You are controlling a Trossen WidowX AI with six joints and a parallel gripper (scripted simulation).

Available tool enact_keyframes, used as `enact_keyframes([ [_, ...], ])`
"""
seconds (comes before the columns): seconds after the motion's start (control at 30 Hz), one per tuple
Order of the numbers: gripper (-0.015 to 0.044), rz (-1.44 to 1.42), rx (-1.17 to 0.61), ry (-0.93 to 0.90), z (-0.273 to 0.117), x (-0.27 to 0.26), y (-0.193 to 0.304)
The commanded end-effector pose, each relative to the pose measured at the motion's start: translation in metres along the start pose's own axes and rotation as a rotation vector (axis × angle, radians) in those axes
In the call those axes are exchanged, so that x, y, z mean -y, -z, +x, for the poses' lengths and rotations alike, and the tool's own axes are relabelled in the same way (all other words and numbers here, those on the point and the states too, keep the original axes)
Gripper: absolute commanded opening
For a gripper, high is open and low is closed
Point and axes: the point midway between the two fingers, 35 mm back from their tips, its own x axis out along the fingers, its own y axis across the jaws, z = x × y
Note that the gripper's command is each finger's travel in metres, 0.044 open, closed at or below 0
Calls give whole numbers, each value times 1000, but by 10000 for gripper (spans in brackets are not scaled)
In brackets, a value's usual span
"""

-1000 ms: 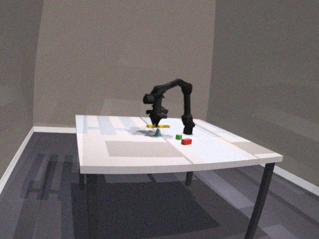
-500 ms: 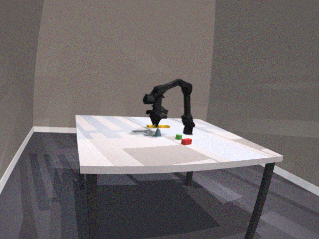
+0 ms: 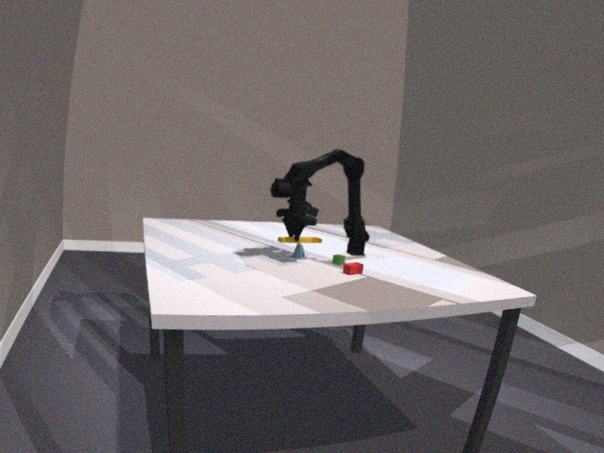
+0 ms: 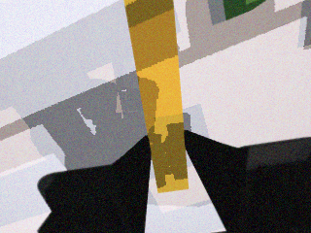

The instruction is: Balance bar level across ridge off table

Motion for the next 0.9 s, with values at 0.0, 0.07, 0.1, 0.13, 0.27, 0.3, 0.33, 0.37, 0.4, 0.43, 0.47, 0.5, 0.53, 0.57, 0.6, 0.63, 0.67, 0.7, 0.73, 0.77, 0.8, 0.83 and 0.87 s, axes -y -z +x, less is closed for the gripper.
enact_keyframes([
  [0.0, 0, 5, 1, 4, 1, 1, 0],
  [0.07, 0, 5, 1, 4, 1, 1, 0],
  [0.1, 0, 5, 1, 4, 1, 1, 0],
  [0.13, 0, 5, 1, 4, 1, 1, 0],
  [0.27, 0, 5, 1, 4, 2, 1, 0],
  [0.3, 0, 5, 1, 4, 2, 1, 0],
  [0.33, 0, 5, 1, 4, 2, 1, 0],
  [0.37, 0, 5, 1, 4, 2, 1, 0],
  [0.4, 0, 5, 1, 4, 2, 1, 0],
  [0.43, 0, 5, 1, 4, 2, 1, 0],
  [0.47, 0, 5, 1, 4, 2, 1, 0],
  [0.5, 0, 5, 1, 4, 2, 1, 0],
  [0.53, 0, 5, 1, 4, 2, 1, 0],
  [0.57, 0, 5, 1, 4, 3, 1, 0],
  [0.6, 0, 5, 1, 4, 3, 1, 0],
  [0.63, 0, 5, 1, 4, 3, 1, 0],
  [0.67, 0, 5, 1, 4, 3, 1, 0],
  [0.7, 0, 5, 1, 4, 3, 1, 0],
  [0.73, 0, 5, 1, 4, 3, 1, 0],
  [0.77, 0, 5, 1, 4, 3, 1, 0],
  [0.8, 0, 5, 1, 4, 3, 1, 0],
  [0.83, 0, 5, 1, 4, 3, 1, 0],
  [0.87, 0, 5, 1, 4, 3, 1, 0],
])
